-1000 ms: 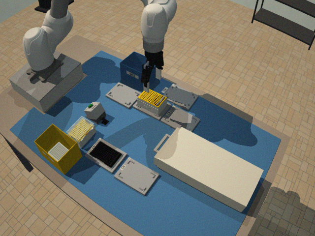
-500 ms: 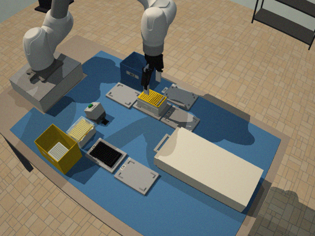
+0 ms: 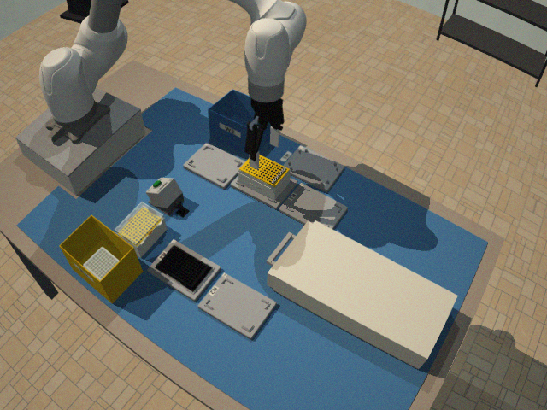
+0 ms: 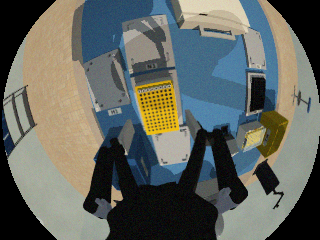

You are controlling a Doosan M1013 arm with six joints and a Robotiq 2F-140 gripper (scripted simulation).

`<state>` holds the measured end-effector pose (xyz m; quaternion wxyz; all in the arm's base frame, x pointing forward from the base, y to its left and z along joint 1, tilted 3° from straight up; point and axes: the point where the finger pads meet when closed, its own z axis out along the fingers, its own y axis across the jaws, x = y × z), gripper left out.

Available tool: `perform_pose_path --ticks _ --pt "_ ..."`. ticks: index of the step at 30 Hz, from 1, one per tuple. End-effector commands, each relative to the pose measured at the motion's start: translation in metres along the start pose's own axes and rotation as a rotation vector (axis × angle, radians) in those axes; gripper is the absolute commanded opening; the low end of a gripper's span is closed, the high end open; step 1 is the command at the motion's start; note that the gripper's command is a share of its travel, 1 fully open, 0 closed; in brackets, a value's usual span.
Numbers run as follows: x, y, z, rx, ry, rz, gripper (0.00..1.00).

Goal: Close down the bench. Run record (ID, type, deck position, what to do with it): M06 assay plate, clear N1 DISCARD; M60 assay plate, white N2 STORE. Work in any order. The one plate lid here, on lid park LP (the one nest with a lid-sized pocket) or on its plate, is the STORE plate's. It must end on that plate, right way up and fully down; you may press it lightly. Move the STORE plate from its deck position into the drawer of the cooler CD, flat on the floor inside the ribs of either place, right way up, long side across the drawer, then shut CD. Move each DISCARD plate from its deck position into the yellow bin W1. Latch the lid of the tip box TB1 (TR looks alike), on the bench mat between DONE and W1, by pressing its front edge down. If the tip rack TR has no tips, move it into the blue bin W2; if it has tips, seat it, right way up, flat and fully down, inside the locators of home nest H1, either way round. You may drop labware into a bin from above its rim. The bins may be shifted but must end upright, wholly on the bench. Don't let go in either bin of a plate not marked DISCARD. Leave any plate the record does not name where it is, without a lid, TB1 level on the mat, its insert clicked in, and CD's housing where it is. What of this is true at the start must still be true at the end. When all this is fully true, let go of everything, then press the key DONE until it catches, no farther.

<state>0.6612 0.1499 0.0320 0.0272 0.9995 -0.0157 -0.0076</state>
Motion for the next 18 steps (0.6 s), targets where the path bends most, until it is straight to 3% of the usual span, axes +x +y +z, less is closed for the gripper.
perform_pose_path --ticks 1,18 --pt "0.000 0.000 0.003 0.000 0.000 0.000 0.66" --pt "0.000 0.000 0.023 0.000 0.000 0.000 0.66"
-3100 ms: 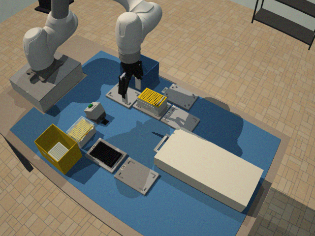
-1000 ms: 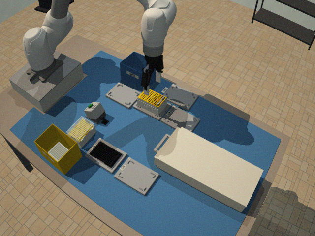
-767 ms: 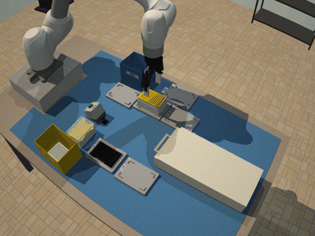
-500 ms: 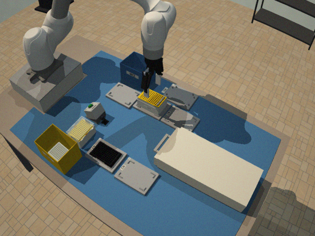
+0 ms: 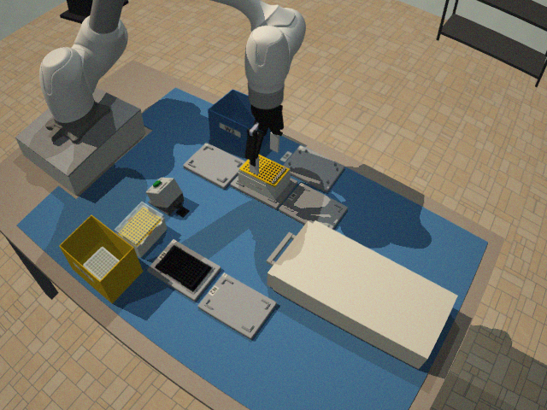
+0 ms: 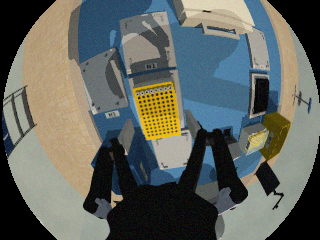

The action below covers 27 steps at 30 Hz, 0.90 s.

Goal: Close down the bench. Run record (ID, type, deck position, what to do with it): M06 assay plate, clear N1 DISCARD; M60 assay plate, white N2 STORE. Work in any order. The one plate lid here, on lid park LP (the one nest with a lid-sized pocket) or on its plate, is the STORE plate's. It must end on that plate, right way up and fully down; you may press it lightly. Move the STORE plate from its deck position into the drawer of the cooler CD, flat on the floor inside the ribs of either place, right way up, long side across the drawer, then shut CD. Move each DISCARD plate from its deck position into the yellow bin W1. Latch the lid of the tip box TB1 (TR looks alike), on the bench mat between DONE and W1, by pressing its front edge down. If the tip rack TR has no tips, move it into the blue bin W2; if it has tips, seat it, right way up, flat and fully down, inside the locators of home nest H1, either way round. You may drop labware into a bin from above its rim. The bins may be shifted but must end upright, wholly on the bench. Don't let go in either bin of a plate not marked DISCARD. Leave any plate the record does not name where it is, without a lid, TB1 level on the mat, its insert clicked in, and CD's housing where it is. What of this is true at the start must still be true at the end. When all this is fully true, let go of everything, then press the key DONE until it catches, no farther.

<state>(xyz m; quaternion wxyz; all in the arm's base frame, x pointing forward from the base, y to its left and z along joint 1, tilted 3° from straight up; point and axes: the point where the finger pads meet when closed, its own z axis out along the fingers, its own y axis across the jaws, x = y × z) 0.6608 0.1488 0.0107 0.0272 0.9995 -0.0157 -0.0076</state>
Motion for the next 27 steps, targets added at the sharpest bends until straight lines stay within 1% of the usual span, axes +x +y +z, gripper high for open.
perform_pose_path --ticks 1,27 --pt "0.000 0.000 0.003 0.000 0.000 0.000 0.66" --pt "0.000 0.000 0.033 0.000 0.000 0.000 0.66"
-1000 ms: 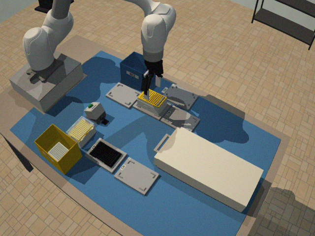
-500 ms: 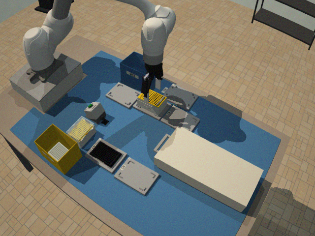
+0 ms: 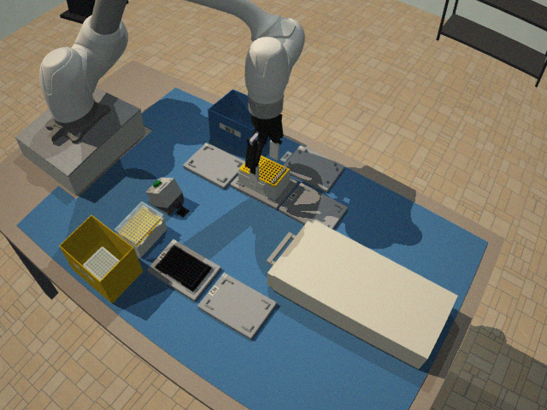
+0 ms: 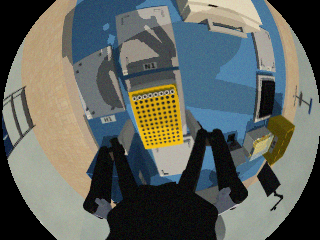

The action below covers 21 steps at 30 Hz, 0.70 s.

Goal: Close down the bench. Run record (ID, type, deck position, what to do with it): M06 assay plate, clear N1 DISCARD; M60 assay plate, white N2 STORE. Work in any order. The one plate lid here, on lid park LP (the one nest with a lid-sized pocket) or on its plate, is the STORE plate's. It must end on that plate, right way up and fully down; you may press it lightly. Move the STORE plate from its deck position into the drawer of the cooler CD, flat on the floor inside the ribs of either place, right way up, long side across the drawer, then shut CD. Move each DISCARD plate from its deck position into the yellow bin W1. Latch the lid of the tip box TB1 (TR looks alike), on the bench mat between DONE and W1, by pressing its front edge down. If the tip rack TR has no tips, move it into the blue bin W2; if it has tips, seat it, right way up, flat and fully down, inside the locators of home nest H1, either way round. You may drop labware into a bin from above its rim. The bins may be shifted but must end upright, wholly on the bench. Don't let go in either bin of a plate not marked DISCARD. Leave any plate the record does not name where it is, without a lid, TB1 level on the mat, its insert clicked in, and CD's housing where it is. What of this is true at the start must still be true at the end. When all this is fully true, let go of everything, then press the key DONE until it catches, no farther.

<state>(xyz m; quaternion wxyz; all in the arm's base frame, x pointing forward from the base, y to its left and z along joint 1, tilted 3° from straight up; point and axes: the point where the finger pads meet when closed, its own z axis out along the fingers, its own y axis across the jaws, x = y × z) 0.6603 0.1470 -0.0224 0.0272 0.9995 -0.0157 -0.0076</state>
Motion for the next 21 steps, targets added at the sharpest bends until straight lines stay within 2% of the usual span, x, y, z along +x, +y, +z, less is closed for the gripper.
perform_pose_path --ticks 1,13,21 --pt "0.000 0.000 0.000 0.000 0.000 0.000 0.66" --pt "0.000 0.000 0.016 0.000 0.000 0.000 0.66" --pt "0.000 0.000 0.020 0.000 0.000 0.000 0.66"
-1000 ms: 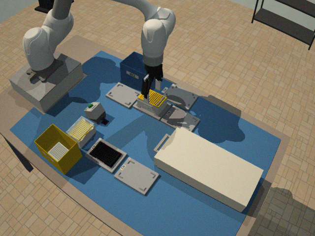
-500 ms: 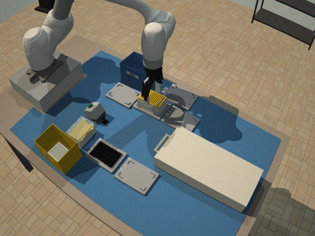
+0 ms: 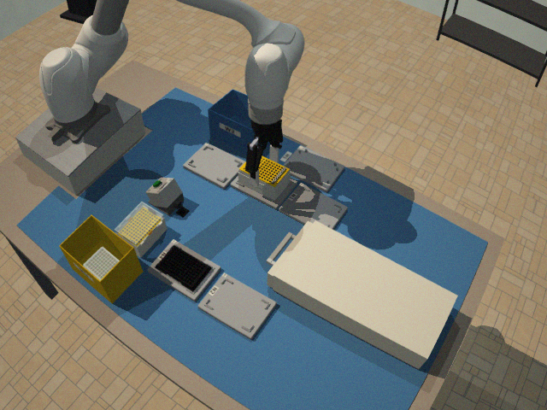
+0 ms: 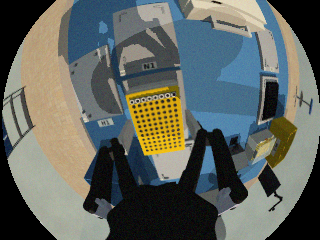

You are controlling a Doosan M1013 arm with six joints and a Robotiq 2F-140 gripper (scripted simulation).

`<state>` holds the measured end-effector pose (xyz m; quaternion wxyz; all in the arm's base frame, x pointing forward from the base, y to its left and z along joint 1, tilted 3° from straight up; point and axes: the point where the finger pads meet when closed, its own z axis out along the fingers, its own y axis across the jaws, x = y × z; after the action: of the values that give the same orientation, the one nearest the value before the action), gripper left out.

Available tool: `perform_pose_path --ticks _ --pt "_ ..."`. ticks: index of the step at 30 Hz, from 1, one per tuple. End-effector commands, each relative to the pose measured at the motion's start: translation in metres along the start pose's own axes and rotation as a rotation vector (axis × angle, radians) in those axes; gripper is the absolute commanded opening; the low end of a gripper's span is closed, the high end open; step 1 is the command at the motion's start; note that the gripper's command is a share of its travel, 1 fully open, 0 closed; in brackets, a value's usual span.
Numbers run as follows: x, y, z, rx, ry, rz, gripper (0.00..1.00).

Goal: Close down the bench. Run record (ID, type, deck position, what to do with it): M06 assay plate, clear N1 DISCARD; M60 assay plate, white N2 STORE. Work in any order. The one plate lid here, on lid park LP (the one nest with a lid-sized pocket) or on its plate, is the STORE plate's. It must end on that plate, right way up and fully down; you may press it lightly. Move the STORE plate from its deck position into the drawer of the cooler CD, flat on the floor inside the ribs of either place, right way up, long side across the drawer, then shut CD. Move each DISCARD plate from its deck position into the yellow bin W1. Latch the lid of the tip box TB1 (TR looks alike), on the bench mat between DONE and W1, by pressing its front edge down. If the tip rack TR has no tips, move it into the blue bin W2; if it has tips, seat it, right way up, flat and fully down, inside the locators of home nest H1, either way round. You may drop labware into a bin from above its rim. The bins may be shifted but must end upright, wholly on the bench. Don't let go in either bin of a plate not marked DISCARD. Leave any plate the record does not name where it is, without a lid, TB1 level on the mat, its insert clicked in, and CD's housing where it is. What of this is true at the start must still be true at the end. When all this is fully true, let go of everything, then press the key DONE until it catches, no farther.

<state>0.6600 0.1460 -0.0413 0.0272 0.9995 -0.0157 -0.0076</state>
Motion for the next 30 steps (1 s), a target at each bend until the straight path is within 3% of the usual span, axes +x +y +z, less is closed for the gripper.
perform_pose_path --ticks 1,12,30 --pt "0.000 0.000 0.003 0.000 0.000 0.000 0.66" --pt "0.000 0.000 0.017 0.000 0.000 0.000 0.66" --pt "0.000 0.000 0.017 0.000 0.000 0.000 0.62"
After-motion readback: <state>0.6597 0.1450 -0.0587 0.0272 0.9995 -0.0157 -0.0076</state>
